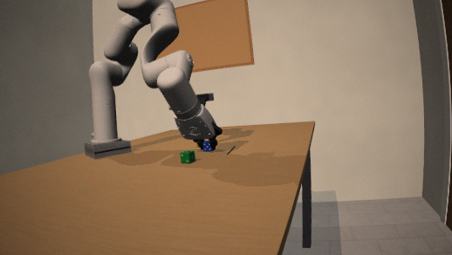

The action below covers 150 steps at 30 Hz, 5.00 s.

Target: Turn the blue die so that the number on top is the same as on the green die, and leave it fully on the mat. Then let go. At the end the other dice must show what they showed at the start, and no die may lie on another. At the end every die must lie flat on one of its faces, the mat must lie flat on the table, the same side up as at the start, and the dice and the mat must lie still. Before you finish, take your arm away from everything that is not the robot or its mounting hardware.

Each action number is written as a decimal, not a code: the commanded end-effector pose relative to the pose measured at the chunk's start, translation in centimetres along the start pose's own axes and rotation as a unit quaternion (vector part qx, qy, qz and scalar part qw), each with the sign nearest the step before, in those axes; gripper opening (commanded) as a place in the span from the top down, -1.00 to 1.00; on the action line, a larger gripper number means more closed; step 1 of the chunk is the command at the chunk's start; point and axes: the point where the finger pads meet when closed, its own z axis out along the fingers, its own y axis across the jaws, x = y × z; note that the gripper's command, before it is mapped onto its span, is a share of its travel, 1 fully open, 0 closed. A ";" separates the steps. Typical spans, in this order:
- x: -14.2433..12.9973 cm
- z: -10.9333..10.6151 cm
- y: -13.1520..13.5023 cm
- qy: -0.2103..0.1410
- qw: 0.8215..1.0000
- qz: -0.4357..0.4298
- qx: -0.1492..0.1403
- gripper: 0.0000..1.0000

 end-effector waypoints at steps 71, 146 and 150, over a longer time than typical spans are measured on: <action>4.9 -4.9 0.1 -0.003 1.000 -0.001 -0.001 -0.37; 6.5 -4.7 0.1 -0.383 0.924 -0.001 -0.002 -1.00; 7.1 -5.3 0.1 -0.383 0.924 -0.001 -0.002 -1.00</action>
